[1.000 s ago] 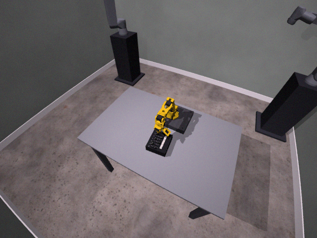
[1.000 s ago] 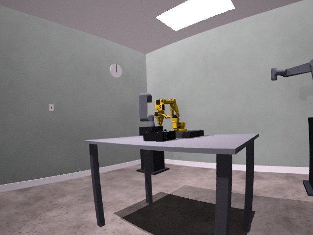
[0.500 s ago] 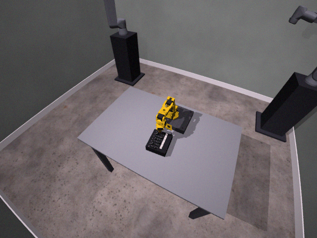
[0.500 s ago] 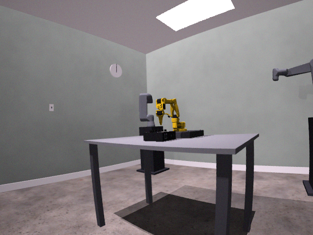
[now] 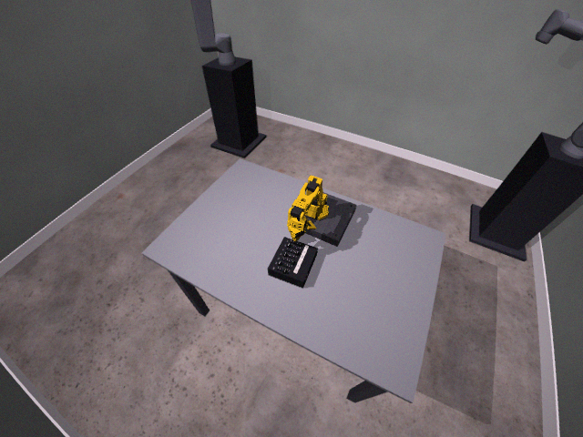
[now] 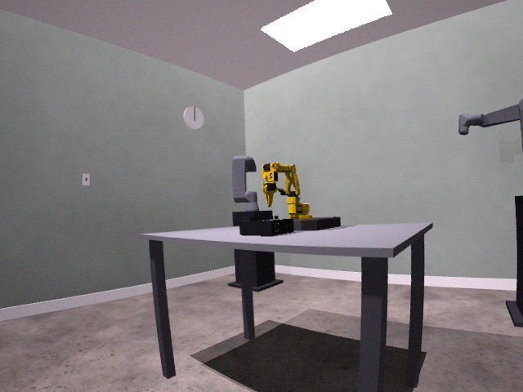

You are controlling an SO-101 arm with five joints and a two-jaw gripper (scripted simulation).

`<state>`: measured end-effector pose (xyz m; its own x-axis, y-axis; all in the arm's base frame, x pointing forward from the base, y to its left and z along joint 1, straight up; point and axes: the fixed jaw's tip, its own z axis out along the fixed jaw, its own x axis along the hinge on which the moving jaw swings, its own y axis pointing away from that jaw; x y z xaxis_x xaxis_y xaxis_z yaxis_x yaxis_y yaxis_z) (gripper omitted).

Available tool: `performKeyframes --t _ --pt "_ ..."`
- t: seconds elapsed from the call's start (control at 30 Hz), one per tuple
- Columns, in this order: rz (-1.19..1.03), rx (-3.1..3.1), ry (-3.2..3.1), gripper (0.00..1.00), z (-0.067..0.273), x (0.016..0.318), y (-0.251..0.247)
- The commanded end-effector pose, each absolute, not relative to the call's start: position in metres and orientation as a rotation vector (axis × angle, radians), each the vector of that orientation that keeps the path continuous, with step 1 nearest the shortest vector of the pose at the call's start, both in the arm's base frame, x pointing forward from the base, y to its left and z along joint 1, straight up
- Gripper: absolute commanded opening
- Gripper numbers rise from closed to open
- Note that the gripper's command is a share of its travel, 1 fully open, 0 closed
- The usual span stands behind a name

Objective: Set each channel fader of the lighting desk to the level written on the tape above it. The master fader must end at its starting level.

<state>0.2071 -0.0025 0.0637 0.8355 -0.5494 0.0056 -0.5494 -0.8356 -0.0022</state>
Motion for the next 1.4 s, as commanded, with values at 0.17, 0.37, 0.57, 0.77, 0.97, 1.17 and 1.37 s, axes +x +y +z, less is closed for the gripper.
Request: performKeyframes --t 0.17,0.37,0.57,0.77,0.97,1.17,1.37 --pt "-0.004 -3.105 0.473 0.0 0.0672 0.2029 -0.0005" --pt "-0.004 -3.131 0.25 0.0 0.0685 0.2022 -0.0002" --pt "-0.004 -3.139 0.132 0.0 0.0692 0.2019 0.0" --pt "-0.004 -3.141 0.001 0.0 0.0699 0.2015 0.0003" --pt "-0.004 -3.141 -0.069 0.0 0.0703 0.2013 0.0005" --pt "-0.004 -3.14 -0.108 0.0 0.0705 0.2012 0.0006" --pt "-0.004 -3.139 -0.125 0.0 0.0706 0.2011 0.0006"
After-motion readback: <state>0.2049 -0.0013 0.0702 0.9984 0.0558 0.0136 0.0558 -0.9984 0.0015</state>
